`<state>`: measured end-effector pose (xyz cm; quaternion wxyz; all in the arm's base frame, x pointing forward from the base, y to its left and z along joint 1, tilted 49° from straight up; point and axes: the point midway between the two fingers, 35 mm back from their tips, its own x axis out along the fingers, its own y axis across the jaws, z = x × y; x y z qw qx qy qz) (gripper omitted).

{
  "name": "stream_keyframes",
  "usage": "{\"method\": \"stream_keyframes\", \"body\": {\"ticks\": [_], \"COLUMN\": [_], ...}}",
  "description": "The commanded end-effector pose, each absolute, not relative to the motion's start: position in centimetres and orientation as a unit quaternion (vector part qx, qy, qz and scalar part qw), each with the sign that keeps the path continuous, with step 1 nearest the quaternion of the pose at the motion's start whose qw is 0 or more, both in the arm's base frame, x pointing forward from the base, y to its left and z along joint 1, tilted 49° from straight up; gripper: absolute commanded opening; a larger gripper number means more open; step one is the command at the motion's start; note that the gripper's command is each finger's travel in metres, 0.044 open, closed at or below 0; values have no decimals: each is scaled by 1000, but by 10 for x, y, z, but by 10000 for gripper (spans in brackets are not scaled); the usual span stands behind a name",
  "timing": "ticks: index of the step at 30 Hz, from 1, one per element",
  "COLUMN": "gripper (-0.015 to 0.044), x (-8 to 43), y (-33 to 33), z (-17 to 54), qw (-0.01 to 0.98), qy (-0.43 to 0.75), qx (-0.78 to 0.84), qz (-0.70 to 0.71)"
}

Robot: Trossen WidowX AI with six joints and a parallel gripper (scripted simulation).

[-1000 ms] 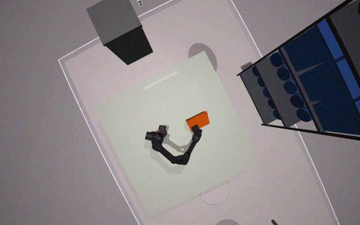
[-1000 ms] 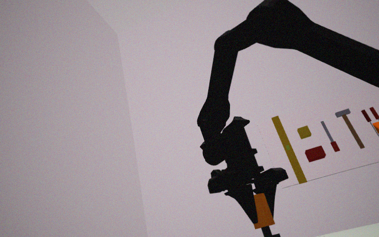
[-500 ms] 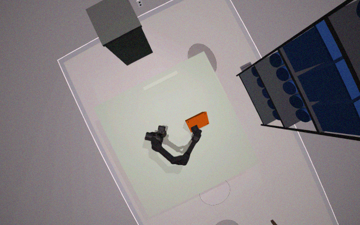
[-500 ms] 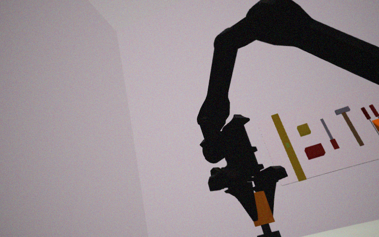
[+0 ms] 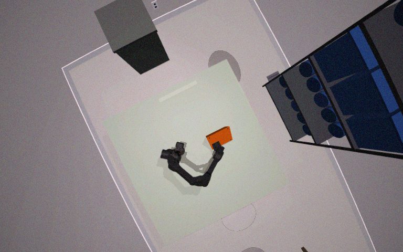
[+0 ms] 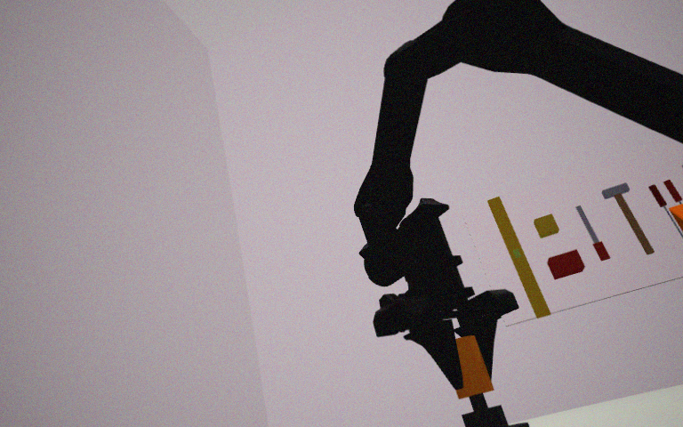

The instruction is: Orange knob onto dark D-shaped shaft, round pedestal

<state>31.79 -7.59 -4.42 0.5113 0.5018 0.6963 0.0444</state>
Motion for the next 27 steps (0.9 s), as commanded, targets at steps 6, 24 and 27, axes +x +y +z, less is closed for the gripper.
{"method": "stream_keyframes", "body": {"ticks": [6, 24, 27], "gripper": [0, 0, 0], "x": [318, 320, 320], "y": [-76, -74, -72], "z": [-44, -45, -47], "qw": [519, 528, 523], "qy": [694, 693, 694], "qx": [495, 486, 491], "qz": [56, 67, 61]}}
